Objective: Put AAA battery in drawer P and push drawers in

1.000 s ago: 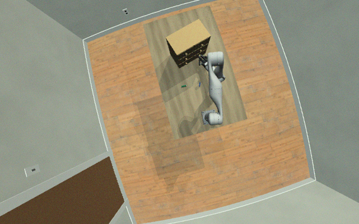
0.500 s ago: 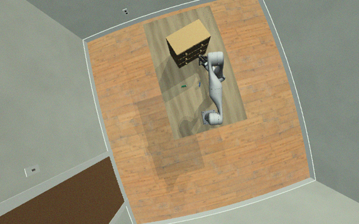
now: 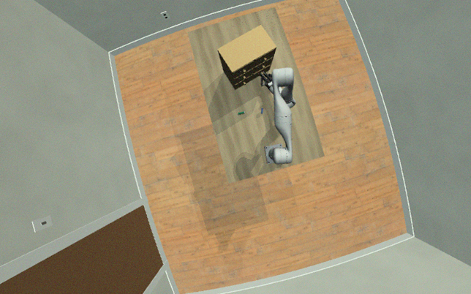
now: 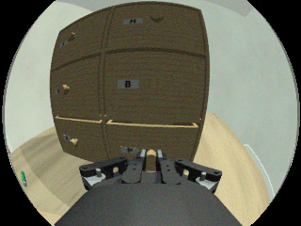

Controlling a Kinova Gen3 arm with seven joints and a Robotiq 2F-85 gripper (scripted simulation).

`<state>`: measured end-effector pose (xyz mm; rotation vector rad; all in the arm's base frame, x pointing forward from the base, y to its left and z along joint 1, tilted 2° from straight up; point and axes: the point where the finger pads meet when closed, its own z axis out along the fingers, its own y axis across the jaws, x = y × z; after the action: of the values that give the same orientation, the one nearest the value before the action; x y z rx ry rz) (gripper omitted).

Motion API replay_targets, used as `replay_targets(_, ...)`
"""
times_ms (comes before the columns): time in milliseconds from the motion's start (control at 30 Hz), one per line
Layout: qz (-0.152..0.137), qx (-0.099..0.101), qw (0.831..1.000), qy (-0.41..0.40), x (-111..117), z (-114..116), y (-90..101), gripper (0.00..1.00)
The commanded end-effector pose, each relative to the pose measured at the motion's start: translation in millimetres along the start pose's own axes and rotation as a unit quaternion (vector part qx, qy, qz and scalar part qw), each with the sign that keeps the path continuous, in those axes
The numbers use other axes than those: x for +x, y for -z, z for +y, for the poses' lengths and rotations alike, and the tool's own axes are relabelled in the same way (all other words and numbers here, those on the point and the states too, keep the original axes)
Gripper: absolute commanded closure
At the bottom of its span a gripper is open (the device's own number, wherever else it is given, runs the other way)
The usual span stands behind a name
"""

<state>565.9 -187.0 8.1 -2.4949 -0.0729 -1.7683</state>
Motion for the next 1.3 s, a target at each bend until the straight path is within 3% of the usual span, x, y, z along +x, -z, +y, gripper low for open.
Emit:
replay_targets(0, 0.001, -0.001, 1.0, 0.0, 0.7, 0.6, 1.0, 0.87)
replay_targets(1267, 0.001, -0.001, 1.0, 0.0, -13.1, 0.5, 38.9, 0.87)
